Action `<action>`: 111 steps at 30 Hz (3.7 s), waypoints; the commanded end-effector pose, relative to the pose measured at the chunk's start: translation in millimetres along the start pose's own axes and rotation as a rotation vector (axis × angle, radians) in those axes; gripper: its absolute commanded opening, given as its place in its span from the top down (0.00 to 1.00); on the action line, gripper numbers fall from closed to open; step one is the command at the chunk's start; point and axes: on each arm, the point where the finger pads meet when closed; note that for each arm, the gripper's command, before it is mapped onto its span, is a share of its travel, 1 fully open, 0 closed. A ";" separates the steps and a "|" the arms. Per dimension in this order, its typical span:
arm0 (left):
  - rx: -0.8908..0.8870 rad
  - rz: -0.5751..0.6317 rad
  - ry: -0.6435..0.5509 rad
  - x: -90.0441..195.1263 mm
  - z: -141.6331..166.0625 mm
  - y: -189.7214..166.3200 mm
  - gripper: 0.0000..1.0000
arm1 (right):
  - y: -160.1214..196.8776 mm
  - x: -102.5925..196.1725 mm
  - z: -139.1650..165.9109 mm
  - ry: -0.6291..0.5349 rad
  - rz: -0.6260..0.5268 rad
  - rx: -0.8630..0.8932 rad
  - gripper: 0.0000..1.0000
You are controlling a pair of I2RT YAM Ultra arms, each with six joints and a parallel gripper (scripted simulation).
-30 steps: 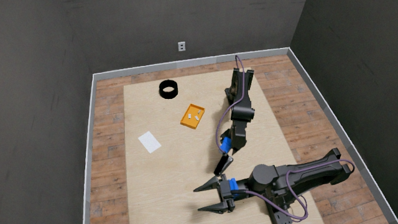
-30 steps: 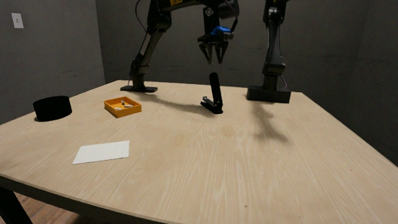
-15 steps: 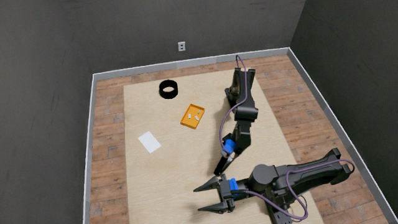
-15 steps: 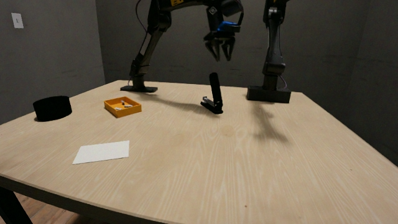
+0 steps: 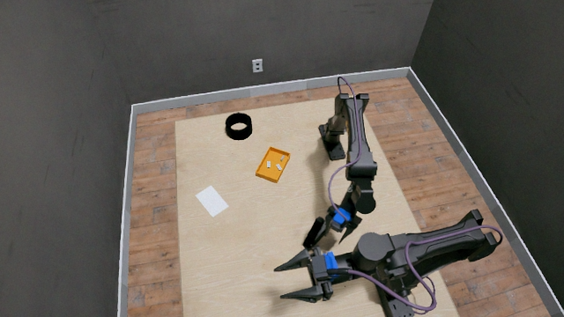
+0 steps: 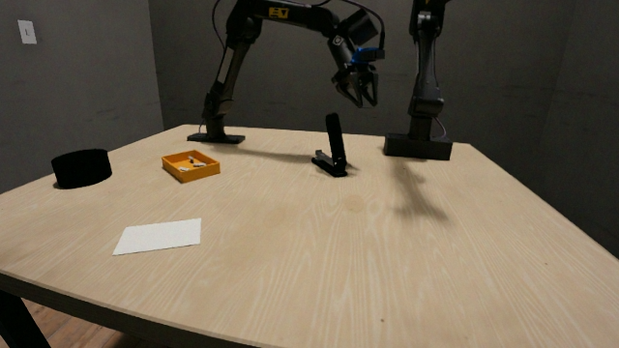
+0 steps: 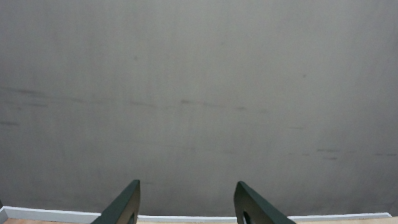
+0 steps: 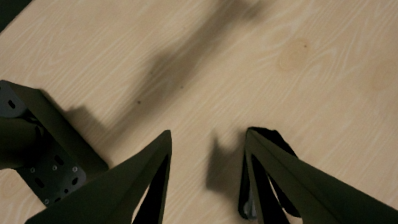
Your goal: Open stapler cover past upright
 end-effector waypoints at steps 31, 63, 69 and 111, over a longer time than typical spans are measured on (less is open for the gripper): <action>-0.007 -0.007 0.012 -3.5 6.4 4.6 0.43 | -6.8 69.8 33.7 -0.830 0.103 -0.130 0.50; -0.007 0.001 0.004 -0.8 3.6 1.5 0.43 | -49.0 28.6 96.7 -0.730 0.267 -0.049 0.50; -0.007 0.001 0.004 -0.8 3.6 1.5 0.43 | -52.5 22.7 90.7 -0.731 0.267 -0.049 0.50; -0.007 0.001 0.004 -0.8 3.6 1.5 0.43 | -63.2 -2.1 66.3 -0.730 0.272 -0.049 0.58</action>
Point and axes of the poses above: on each arm, the point where the finger pads meet when closed, its own x axis back along the fingers, its own y axis across the jaws, z = x × y, and after that the axes turned 12 degrees about x, right-handed
